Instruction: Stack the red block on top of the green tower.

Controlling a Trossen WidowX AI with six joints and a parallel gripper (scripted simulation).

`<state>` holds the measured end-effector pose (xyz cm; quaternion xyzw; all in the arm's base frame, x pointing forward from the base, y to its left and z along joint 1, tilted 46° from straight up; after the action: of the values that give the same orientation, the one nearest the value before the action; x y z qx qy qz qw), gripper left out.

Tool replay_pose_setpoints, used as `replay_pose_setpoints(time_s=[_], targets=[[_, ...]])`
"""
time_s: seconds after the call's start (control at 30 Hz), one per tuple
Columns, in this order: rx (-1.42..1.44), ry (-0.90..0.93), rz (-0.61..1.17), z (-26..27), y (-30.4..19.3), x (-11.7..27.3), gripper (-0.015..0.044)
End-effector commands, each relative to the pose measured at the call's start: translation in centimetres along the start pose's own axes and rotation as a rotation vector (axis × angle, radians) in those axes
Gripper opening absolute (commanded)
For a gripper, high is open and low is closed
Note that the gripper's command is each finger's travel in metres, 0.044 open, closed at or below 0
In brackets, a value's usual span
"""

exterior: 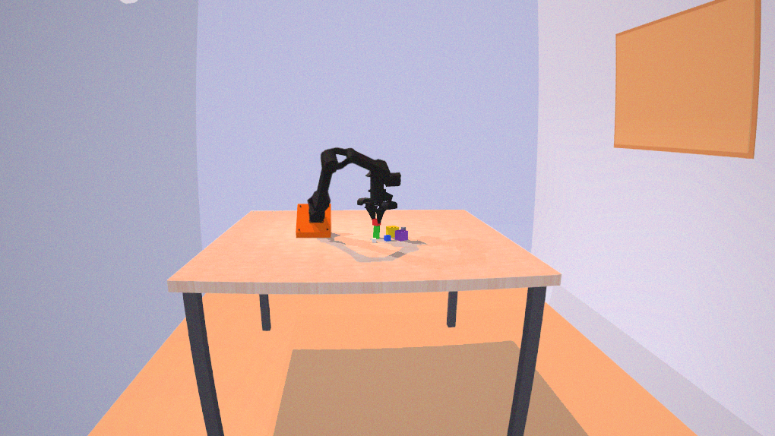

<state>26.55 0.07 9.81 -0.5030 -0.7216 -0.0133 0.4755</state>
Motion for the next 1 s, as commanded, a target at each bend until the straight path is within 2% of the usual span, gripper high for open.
replay_pose_setpoints(time_s=[0.0,0.97], targets=[[0.007,-0.004,0.001,0.12,-0.05,-0.42,0.0000],[0.007,-0.004,0.001,0.10,-0.03,-0.11,0.0000]])
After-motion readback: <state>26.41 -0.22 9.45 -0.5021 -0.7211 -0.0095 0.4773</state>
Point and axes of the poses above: the point midway between the two fingers, 35 mm back from their tips, its own x axis back along the fingers, its own z axis across the jaws, y = z × x, the point moved 4 cm from there along x, back along the fingers, and after that the axes turned 2 degrees about -x, right-handed, at the moved point
